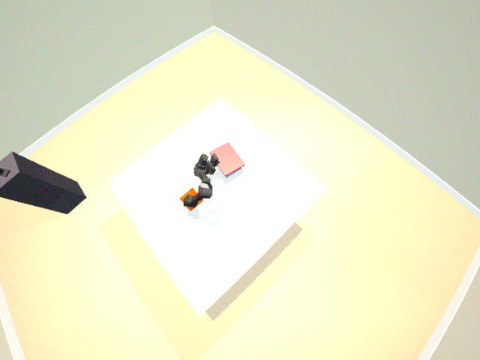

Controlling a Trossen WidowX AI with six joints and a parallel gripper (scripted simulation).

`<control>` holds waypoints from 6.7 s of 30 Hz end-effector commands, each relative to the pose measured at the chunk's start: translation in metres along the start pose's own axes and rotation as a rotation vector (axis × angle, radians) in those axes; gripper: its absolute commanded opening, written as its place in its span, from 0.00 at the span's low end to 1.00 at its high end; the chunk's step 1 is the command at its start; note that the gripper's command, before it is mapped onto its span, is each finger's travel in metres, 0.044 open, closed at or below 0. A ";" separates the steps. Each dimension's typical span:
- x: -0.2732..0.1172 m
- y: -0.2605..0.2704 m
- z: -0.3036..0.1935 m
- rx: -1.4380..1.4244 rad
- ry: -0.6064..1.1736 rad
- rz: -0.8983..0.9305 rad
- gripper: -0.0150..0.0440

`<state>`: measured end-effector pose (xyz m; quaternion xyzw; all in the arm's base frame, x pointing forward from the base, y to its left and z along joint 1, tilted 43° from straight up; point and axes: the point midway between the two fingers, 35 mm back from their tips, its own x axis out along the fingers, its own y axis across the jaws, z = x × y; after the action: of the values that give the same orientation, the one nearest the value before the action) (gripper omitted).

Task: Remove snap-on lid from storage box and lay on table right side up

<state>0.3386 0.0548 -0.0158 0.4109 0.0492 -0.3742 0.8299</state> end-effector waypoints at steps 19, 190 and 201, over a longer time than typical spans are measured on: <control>-0.014 0.020 0.000 0.002 0.002 0.007 0.25; -0.077 0.116 0.144 -0.005 0.001 0.004 0.25; -0.079 0.115 0.166 -0.006 0.001 0.004 0.25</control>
<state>0.3233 0.0286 0.1932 0.4076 0.0484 -0.3758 0.8309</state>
